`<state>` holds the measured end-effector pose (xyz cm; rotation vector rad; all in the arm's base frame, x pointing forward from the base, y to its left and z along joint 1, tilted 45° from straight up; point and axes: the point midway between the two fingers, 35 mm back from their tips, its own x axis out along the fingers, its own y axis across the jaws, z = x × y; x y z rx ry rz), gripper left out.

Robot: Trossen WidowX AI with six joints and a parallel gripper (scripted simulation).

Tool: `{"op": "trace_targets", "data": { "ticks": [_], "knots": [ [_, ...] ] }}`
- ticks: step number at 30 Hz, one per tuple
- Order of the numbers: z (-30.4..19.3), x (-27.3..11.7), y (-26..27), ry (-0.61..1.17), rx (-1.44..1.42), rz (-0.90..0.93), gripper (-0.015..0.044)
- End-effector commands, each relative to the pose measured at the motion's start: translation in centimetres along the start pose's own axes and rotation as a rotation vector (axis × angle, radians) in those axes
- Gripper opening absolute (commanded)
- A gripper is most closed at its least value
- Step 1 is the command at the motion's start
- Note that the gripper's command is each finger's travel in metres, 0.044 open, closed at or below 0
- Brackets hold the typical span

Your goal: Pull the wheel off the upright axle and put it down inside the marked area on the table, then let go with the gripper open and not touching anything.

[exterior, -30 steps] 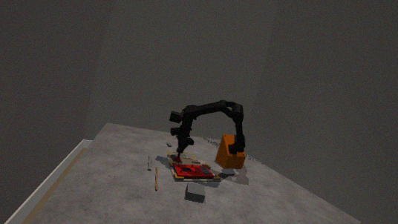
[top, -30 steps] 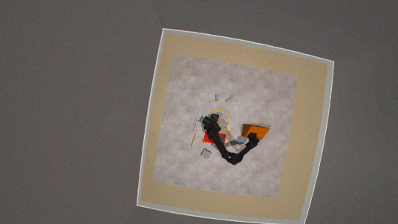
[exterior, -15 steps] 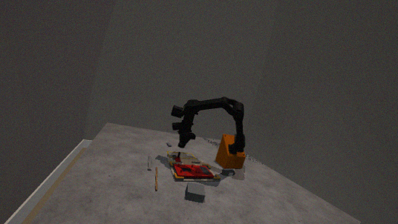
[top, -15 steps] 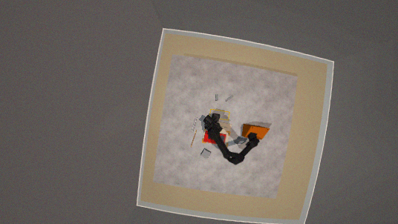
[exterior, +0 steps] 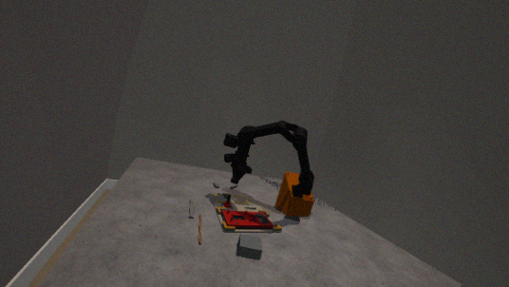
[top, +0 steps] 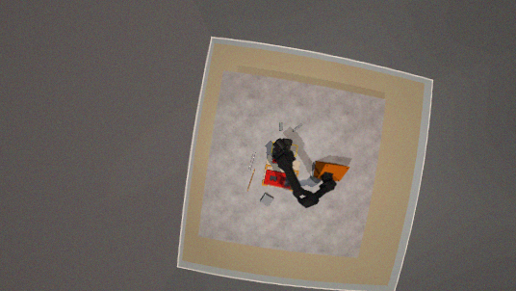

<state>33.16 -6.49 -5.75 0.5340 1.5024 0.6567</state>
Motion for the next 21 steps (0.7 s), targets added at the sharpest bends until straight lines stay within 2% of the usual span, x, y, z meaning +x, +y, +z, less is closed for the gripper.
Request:
{"op": "trace_targets", "data": {
  "ticks": [1,9,21],
  "knots": [
    [-1.2,0.2,-1.5,0.008,0.002,0.002,0.0],
    [-2.2,0.3,-2.7,0.008,0.0,0.003,0.0],
    [-2.0,3.7,-2.8,0.007,0.0,0.003,0.0]
  ]
}}
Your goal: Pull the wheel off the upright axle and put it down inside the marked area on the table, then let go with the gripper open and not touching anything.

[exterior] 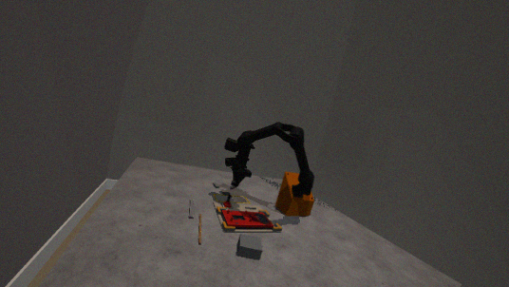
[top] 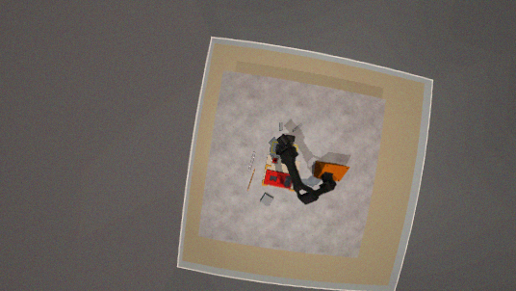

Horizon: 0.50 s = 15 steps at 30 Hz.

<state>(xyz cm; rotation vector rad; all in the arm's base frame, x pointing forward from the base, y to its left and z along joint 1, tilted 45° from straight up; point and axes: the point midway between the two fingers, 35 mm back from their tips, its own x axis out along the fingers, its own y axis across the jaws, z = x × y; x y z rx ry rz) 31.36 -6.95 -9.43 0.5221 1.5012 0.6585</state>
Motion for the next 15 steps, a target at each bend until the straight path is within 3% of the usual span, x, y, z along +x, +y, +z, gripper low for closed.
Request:
{"op": "trace_targets", "data": {
  "ticks": [1,10,14,15],
  "knots": [
    [-0.1,1.9,0.0,0.006,0.008,0.009,0.0],
    [-0.3,7.8,0.2,0.006,0.008,0.014,0.0],
    [-0.3,8.2,0.2,0.006,0.008,0.014,0.0],
    [-0.4,7.9,0.3,0.014,0.003,0.011,0.0026]
  ]
}}
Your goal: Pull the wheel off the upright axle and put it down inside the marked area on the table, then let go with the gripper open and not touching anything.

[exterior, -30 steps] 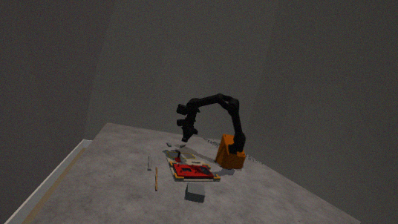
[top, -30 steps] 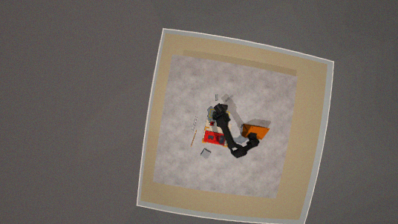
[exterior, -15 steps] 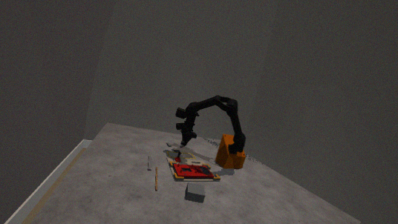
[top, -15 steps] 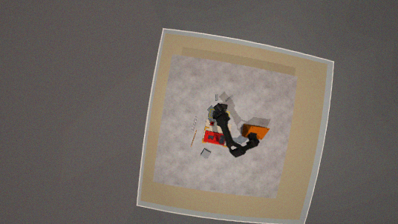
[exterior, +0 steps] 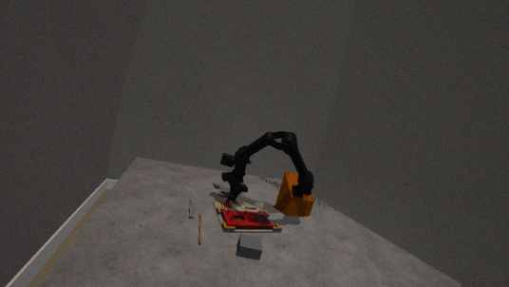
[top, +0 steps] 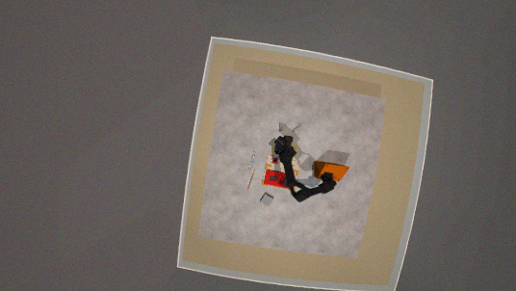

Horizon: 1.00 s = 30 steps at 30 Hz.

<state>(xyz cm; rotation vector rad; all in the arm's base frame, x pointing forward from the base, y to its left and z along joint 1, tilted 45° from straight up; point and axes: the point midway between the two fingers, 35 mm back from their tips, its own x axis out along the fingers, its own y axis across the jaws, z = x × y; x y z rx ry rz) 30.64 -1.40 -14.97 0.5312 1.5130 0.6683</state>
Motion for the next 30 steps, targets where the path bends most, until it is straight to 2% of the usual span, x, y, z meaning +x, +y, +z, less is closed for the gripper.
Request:
{"op": "trace_targets", "data": {
  "ticks": [1,10,18,21,22,26,30],
  "knots": [
    [0.0,0.0,0.0,0.001,-0.002,0.0,0.0052],
    [0.0,-0.2,0.0,0.001,-0.002,0.0,0.0289],
    [0.0,-5.8,-0.1,-0.006,0.003,0.0,0.03],
    [0.0,-6.0,-0.1,-0.006,0.003,0.0,0.03],
    [-0.1,-5.5,-0.2,-0.012,0.012,0.003,0.0326],
    [-2.5,-7.4,0.7,-0.01,0.011,-0.001,0.0431],
    [-5.6,-9.4,2.0,-0.006,0.01,-0.003,0.044]
  ]
}}
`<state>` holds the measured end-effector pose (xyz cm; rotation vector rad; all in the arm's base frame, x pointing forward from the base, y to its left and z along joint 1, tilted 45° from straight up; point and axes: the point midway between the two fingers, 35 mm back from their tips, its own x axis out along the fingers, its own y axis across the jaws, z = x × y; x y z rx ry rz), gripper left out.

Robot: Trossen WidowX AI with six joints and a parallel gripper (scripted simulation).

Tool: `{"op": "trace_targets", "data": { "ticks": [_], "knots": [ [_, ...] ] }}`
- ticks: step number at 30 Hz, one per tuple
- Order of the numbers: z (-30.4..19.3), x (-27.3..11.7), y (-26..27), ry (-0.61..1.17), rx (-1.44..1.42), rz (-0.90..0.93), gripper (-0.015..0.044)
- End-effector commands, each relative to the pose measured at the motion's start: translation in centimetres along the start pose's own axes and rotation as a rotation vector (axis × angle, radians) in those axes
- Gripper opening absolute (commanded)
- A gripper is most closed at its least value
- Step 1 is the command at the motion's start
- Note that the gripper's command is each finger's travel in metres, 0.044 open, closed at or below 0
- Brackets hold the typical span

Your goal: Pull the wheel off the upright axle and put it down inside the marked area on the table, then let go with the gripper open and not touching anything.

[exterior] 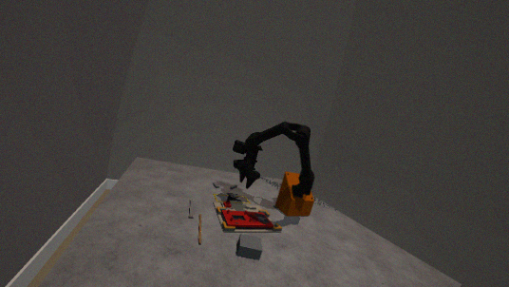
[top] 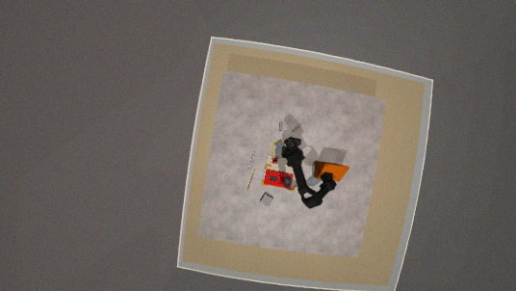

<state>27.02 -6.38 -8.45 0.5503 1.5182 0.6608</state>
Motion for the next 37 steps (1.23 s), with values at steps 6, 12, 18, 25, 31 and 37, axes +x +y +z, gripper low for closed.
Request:
{"op": "trace_targets", "data": {
  "ticks": [6,12,18,25,31,37],
  "knots": [
    [-4.4,-2.7,2.1,-0.002,-0.01,-0.007,0.044],
    [-4.4,-2.7,2.1,-0.002,-0.01,-0.007,0.044],
    [-4.4,-2.7,2.1,-0.002,-0.01,-0.007,0.044],
    [-4.4,-2.7,2.1,-0.002,-0.01,-0.007,0.044],
    [-4.4,-2.7,2.1,-0.002,-0.01,-0.007,0.044],
    [-4.4,-2.7,2.1,-0.002,-0.01,-0.007,0.044]
  ]
}}
